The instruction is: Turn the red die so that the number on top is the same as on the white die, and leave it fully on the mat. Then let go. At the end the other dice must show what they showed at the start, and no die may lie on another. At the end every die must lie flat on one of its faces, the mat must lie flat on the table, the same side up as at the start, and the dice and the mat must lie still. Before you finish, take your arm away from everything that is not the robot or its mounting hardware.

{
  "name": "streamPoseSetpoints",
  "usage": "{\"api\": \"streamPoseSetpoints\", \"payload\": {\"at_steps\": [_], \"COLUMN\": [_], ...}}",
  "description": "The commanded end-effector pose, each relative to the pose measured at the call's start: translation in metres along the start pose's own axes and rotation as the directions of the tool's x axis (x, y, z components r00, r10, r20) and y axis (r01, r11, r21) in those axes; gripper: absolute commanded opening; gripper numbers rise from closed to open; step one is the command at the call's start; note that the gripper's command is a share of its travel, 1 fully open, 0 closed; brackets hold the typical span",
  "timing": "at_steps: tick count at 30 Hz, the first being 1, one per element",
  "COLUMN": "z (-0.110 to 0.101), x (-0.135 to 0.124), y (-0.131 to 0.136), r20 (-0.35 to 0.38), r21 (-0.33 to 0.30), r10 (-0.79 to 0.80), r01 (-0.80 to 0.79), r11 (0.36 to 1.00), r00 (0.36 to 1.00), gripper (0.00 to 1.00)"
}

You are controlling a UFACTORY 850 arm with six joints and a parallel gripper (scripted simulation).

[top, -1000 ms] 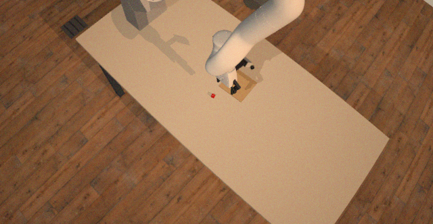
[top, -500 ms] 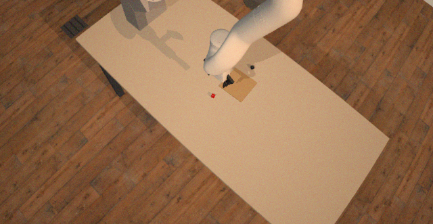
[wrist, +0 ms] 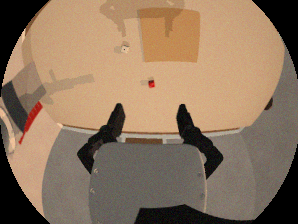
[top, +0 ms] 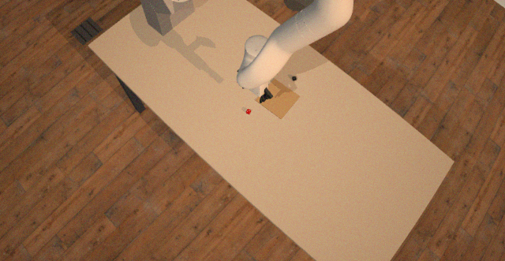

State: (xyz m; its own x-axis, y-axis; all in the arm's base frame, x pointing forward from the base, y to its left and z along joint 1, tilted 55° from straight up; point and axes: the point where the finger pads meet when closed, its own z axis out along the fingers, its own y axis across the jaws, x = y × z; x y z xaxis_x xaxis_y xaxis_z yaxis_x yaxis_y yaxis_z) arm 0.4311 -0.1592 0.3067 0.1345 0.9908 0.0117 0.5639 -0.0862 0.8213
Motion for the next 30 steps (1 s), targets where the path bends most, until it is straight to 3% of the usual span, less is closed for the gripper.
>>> {"api": "streamPoseSetpoints", "payload": {"at_steps": [1,9,16,30], "z": [0.02,0.087,0.105,0.106], "x": [0.0,-0.001,-0.002,-0.002], "y": [0.0,0.0,0.0,0.0], "r20": [0.001,0.001,0.001,0.001], "r21": [-0.001,-0.001,-0.001,-0.001], "r10": [0.0,0.0,0.0,0.0], "r01": [0.0,0.0,0.0,0.0], "r11": [1.0,1.0,1.0,1.0], "r00": [1.0,1.0,1.0,1.0], "gripper": [1.0,1.0,1.0,1.0]}}
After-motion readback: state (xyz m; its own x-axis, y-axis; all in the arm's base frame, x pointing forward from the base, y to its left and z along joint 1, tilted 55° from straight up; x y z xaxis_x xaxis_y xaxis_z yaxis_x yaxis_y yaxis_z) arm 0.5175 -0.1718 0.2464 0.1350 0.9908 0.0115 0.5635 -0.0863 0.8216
